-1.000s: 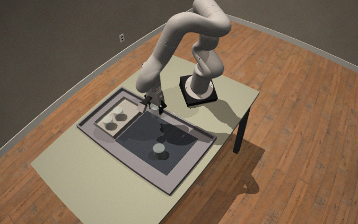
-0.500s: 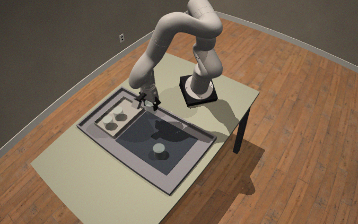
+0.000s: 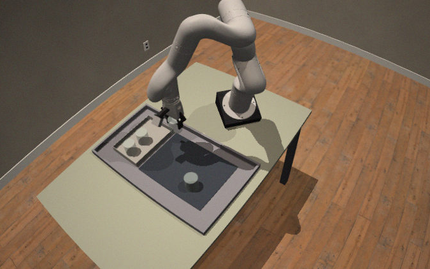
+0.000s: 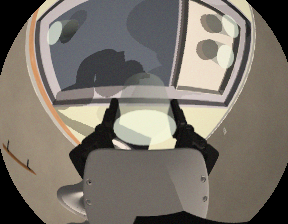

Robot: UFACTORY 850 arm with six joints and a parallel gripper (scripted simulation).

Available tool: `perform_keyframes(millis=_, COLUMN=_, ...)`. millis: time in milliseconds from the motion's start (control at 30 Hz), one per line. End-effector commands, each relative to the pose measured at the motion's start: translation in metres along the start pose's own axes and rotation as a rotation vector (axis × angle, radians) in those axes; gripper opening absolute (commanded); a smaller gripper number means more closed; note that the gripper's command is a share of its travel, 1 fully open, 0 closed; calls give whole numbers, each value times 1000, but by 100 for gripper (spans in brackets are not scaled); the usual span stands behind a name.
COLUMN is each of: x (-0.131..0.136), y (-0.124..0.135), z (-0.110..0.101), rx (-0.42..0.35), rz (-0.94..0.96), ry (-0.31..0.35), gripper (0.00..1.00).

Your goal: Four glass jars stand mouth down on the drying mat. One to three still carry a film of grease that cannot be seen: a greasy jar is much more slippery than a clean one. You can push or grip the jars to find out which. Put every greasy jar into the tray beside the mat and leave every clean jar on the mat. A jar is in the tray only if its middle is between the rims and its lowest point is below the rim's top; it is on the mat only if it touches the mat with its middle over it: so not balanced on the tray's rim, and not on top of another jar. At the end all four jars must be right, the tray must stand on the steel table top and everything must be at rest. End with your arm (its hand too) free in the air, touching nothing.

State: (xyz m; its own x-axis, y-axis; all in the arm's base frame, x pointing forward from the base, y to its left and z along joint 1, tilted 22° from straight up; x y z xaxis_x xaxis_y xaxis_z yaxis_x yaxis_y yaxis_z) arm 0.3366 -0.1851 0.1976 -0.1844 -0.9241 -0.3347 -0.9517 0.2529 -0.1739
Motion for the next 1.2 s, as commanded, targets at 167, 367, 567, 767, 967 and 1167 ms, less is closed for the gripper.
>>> perform_keyframes(millis=167, x=28, y=-5, z=0, rx=1, rz=0, ry=1, gripper=0)
perform_keyframes(millis=367, x=44, y=-8, z=0, rx=1, rz=0, ry=1, gripper=0)
perform_keyframes(millis=567, x=61, y=-10, z=0, rx=1, rz=0, ry=1, gripper=0)
perform_keyframes(millis=767, x=81, y=-14, z=0, rx=1, rz=0, ry=1, gripper=0)
perform_keyframes(millis=967, x=94, y=-16, z=0, rx=1, rz=0, ry=1, gripper=0)
perform_keyframes(millis=1167, x=113, y=-19, z=0, rx=1, rz=0, ry=1, gripper=0)
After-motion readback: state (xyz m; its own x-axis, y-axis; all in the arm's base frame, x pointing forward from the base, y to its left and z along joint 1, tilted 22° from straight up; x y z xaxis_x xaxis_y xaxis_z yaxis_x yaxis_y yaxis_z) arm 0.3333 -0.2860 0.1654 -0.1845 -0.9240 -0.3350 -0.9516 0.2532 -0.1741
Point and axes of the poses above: the point where the finger pads meet when closed, its own z axis out along the fingers, its own x axis across the jaws, y = z × x, the point moved 5 cm from there along -z, back along the fingers, and after that the axes turned 12 degrees about z, right-handed, at the moved point
